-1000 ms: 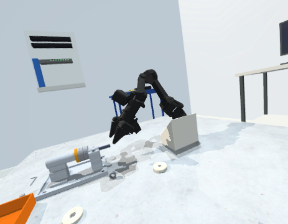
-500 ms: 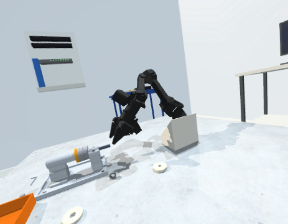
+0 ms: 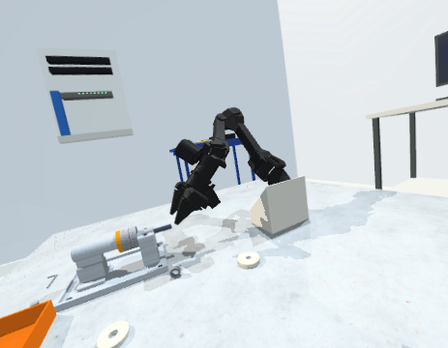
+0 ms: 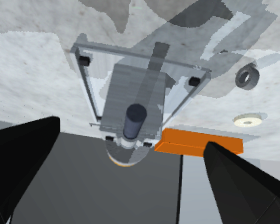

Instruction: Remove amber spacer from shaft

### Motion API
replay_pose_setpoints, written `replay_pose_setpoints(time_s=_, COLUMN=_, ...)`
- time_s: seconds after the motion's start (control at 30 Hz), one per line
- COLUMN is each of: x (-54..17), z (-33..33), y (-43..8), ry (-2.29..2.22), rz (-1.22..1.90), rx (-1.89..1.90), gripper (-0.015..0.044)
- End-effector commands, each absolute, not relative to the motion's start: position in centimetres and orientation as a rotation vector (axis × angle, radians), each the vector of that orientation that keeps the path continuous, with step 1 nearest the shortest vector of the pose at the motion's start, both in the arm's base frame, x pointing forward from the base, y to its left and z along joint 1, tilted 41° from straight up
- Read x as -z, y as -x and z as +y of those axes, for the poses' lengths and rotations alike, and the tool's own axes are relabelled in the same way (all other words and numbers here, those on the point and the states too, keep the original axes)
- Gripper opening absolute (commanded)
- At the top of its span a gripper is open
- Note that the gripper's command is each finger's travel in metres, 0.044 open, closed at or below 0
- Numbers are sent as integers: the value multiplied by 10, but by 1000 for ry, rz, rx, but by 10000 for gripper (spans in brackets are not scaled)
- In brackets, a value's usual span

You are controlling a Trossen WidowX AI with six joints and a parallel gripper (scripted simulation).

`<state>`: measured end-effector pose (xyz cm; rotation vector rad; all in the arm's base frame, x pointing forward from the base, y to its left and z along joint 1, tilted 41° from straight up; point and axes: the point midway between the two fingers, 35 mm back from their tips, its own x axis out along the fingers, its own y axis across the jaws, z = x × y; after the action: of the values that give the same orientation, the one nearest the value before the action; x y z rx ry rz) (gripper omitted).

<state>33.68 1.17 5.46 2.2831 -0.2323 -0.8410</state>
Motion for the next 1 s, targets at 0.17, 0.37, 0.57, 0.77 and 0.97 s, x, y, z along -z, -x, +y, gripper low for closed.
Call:
replay_pose_setpoints(time_s=0.17, x=-55, z=12, y=-343, ry=-2286, rz=-239, rx=841, gripper=440)
replay_pose_setpoints(time_s=0.37, x=-55, z=12, y=-345, ry=-2286, rz=-239, rx=841, gripper=440)
replay_pose_setpoints(time_s=0.57, x=-55, z=12, y=-345, ry=-2286, rz=-239, rx=841, gripper=440)
replay_pose_setpoints(time_s=0.77, x=-55, z=12, y=-345, ry=-2286, rz=-239, rx=841, gripper=440)
replay_pose_setpoints(time_s=0.97, x=-53, z=11, y=-349, ry=-2286, rz=-239, rx=841, gripper=440)
